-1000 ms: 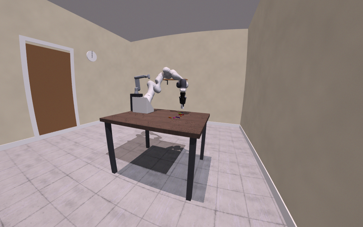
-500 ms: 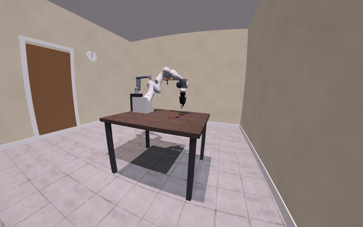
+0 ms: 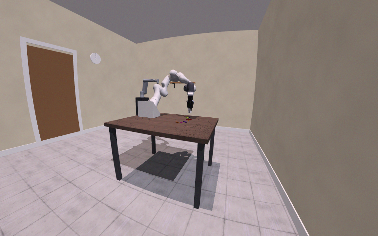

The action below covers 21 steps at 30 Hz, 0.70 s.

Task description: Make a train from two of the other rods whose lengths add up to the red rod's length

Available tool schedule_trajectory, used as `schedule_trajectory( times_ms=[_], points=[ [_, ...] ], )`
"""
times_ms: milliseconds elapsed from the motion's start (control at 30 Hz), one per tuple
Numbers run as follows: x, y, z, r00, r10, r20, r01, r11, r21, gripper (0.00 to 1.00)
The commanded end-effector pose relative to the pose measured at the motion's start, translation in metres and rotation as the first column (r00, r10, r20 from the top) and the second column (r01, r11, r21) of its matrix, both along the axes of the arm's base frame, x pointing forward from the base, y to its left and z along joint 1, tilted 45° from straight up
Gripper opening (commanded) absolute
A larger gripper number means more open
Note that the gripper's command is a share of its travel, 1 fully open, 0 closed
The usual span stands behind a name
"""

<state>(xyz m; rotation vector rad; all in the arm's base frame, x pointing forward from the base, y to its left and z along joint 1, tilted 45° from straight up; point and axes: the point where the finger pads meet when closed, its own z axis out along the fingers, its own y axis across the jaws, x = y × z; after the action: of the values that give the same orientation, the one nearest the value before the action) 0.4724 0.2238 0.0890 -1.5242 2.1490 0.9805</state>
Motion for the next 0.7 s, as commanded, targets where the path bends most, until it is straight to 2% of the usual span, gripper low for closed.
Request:
schedule_trajectory(
  times_ms=[0, 667],
  points=[
    [-0.001, 0.003, -0.003, 1.0, 0.004, 0.005, -0.004, 1.0, 0.002, 0.15],
    [-0.004, 0.021, -0.02, 1.0, 0.004, 0.005, -0.004, 1.0, 0.002, 0.15]
  ],
)
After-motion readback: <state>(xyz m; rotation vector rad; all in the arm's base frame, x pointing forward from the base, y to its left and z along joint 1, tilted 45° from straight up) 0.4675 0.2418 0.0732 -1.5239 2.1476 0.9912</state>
